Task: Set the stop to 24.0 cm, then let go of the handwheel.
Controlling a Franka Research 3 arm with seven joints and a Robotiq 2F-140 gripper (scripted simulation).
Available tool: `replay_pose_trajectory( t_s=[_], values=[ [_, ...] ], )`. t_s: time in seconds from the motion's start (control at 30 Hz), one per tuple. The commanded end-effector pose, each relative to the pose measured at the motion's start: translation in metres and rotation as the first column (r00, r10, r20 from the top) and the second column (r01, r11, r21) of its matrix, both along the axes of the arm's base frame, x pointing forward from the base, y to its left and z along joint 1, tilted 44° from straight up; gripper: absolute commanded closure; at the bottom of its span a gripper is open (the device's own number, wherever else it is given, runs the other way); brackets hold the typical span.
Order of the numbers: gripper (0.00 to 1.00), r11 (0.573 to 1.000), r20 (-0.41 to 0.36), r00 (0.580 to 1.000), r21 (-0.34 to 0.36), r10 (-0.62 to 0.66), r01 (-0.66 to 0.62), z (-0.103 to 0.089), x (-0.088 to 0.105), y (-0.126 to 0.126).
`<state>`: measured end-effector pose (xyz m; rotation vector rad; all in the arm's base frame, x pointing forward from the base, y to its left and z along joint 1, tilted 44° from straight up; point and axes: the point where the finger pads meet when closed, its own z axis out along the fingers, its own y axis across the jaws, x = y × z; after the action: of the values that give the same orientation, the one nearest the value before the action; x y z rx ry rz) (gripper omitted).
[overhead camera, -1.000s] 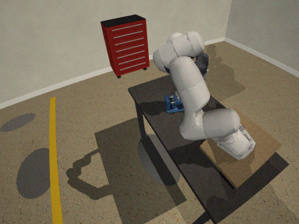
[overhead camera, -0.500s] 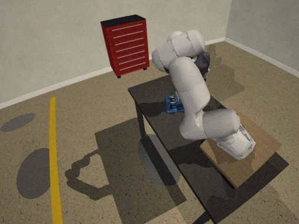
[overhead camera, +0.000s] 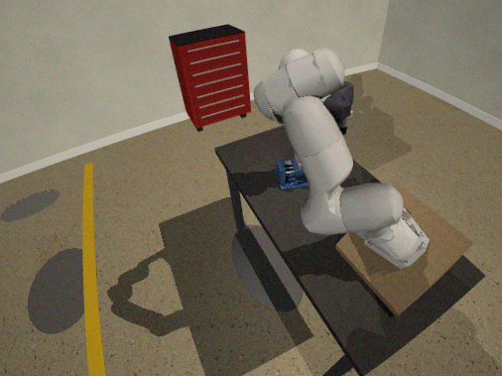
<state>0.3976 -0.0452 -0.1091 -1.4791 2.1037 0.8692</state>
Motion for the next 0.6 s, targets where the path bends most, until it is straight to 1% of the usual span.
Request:
replay_pose_trajectory(
  t_s=[0.0,0.57],
  values=[
    [0.96,1.000,0.001,1.000,-0.005,-0.009,0.009,0.006,0.008,-0.011],
    [0.96,1.000,0.001,1.000,-0.005,-0.009,0.009,0.007,0.021,-0.019]
  ],
)
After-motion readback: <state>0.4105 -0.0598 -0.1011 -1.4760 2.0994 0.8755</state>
